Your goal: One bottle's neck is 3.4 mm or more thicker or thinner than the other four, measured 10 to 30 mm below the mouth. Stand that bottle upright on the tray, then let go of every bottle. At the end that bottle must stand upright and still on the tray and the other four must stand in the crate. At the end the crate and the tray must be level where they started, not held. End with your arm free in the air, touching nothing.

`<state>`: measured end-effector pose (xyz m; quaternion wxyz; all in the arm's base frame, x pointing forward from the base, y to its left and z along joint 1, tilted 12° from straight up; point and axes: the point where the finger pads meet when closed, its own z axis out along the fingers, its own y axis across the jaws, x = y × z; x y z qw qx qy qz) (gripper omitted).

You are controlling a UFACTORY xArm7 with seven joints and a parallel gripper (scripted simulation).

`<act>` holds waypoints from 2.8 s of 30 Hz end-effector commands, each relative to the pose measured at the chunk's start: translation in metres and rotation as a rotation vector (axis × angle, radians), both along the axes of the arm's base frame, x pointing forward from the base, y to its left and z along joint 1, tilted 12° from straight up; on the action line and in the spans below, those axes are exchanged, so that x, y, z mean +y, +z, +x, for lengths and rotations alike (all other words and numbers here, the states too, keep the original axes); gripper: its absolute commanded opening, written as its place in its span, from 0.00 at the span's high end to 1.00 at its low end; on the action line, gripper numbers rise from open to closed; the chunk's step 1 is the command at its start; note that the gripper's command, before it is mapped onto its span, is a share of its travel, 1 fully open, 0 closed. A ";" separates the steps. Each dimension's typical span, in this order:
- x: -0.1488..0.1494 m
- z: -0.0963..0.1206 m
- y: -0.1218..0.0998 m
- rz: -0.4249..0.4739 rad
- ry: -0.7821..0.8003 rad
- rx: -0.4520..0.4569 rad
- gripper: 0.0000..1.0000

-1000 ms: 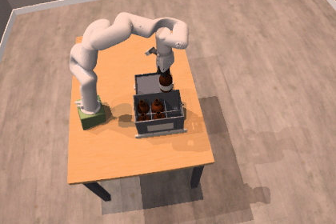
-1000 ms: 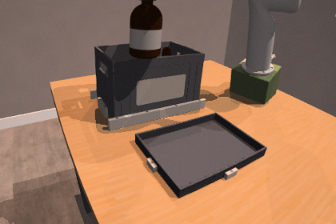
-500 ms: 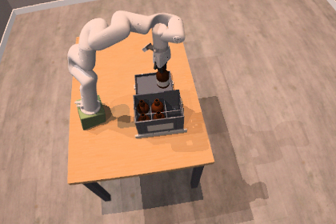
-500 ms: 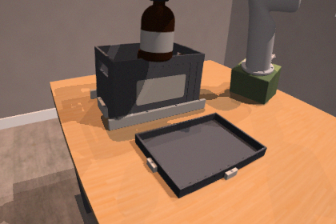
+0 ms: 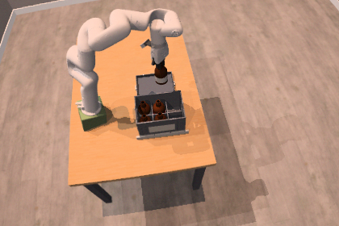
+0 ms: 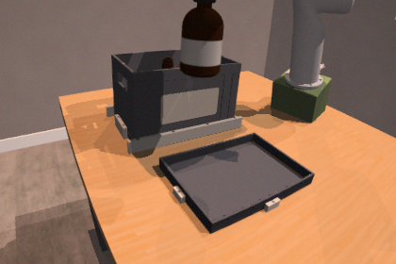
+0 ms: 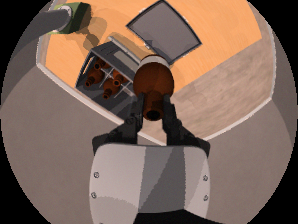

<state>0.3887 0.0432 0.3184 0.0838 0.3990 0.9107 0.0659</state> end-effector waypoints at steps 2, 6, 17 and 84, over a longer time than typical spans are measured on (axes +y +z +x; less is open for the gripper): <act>0.010 -0.004 0.001 -0.001 -0.003 -0.005 1.00; 0.020 -0.007 0.001 -0.001 -0.003 -0.005 1.00; 0.042 -0.015 0.000 -0.001 -0.003 -0.005 1.00; 0.101 -0.038 -0.002 -0.001 -0.003 -0.005 1.00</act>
